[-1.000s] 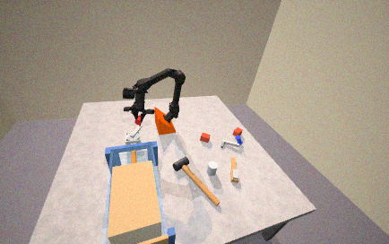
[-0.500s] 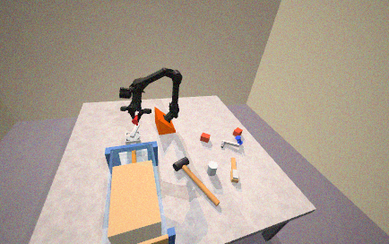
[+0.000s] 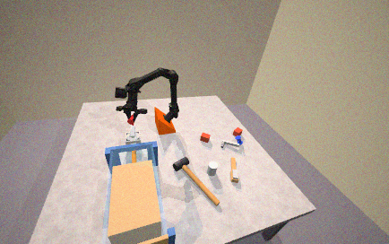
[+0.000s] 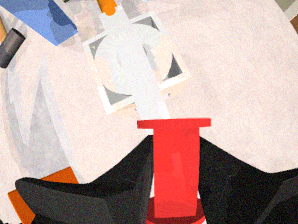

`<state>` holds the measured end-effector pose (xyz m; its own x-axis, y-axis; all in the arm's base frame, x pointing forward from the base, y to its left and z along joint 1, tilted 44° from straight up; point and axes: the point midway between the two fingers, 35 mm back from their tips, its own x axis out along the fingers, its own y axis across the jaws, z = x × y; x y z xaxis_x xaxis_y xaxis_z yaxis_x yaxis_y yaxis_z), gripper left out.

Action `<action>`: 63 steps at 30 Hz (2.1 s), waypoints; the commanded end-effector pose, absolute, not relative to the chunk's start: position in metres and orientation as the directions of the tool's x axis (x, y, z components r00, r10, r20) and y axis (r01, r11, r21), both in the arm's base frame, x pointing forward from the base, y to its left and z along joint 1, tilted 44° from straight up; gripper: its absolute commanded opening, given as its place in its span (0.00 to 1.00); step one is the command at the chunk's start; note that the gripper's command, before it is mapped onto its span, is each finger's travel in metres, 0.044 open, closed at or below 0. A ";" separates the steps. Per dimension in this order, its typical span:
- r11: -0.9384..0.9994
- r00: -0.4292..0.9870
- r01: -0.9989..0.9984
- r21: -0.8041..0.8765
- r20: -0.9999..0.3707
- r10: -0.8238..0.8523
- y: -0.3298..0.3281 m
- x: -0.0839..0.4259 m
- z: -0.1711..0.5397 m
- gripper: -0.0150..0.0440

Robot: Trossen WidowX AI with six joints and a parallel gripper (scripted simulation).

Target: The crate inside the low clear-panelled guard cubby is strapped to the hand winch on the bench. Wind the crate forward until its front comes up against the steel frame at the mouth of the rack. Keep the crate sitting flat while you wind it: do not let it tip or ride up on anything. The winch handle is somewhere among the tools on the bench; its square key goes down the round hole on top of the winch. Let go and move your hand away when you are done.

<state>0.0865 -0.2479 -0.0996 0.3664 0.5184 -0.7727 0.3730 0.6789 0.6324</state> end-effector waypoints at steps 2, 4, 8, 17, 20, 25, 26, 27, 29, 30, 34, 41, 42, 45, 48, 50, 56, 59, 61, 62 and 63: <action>0.694 0.359 0.366 0.620 -0.782 0.509 -0.257 0.087 -0.110 0.25; 0.694 0.359 0.366 0.620 -0.782 0.509 -0.259 0.087 -0.112 0.25; 0.695 0.360 0.365 0.619 -0.782 0.508 -0.268 0.090 -0.120 0.25; 0.696 0.360 0.365 0.619 -0.783 0.507 -0.284 0.099 -0.135 0.25; 0.696 0.360 0.365 0.618 -0.783 0.507 -0.288 0.102 -0.138 0.25; 0.696 0.361 0.365 0.618 -0.783 0.507 -0.292 0.106 -0.142 0.25; 0.696 0.361 0.364 0.618 -0.783 0.506 -0.293 0.107 -0.143 0.25; 0.696 0.361 0.364 0.618 -0.783 0.506 -0.294 0.108 -0.144 0.25; 0.697 0.361 0.364 0.618 -0.783 0.506 -0.296 0.110 -0.145 0.25; 0.697 0.361 0.364 0.618 -0.783 0.506 -0.297 0.111 -0.146 0.25; 0.697 0.361 0.364 0.618 -0.783 0.506 -0.300 0.115 -0.149 0.25; 0.697 0.362 0.364 0.618 -0.783 0.506 -0.305 0.123 -0.154 0.25; 0.697 0.362 0.364 0.618 -0.783 0.506 -0.306 0.124 -0.155 0.25; 0.697 0.362 0.363 0.618 -0.783 0.505 -0.308 0.128 -0.157 0.25; 0.697 0.362 0.363 0.618 -0.783 0.505 -0.310 0.132 -0.159 0.25; 0.697 0.362 0.363 0.618 -0.783 0.505 -0.311 0.134 -0.160 0.25; 0.698 0.363 0.363 0.618 -0.783 0.505 -0.314 0.143 -0.163 0.25; 0.698 0.363 0.362 0.618 -0.783 0.505 -0.315 0.147 -0.164 0.25; 0.698 0.363 0.362 0.618 -0.783 0.505 -0.316 0.149 -0.165 0.25; 0.698 0.363 0.362 0.618 -0.783 0.505 -0.317 0.151 -0.165 0.25; 0.698 0.363 0.362 0.618 -0.783 0.505 -0.317 0.152 -0.166 0.25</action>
